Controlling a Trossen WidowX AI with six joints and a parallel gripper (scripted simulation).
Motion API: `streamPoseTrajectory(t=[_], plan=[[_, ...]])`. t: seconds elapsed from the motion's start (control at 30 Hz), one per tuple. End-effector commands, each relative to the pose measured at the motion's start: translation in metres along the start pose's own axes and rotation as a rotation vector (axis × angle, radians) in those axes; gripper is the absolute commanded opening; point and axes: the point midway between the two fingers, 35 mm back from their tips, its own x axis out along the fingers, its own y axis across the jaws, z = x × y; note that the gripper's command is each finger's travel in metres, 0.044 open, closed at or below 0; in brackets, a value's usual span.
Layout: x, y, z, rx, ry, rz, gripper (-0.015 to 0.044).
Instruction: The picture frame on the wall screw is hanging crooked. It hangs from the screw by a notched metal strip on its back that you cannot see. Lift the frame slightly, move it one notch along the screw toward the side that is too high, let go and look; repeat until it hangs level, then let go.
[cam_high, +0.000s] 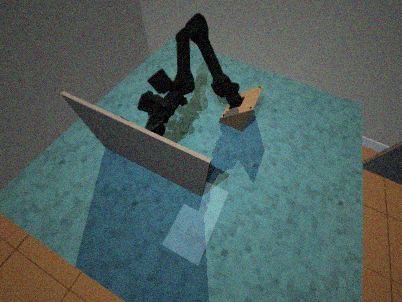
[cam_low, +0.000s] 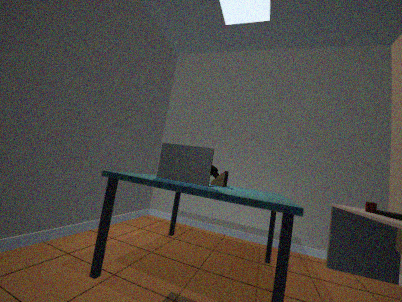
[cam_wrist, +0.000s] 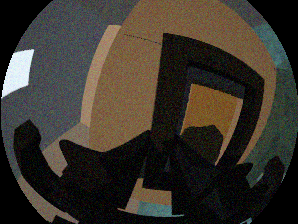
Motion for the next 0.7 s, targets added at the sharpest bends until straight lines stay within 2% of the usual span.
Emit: streamPoseTrajectory(t=[0.0,0.67], plan=[[0.0000,0.0008,0.0004,0.002,-0.001,0.012,0.0000],[0.0000,-0.0023,0.0003,0.002,-0.001,0.007,0.0000]])
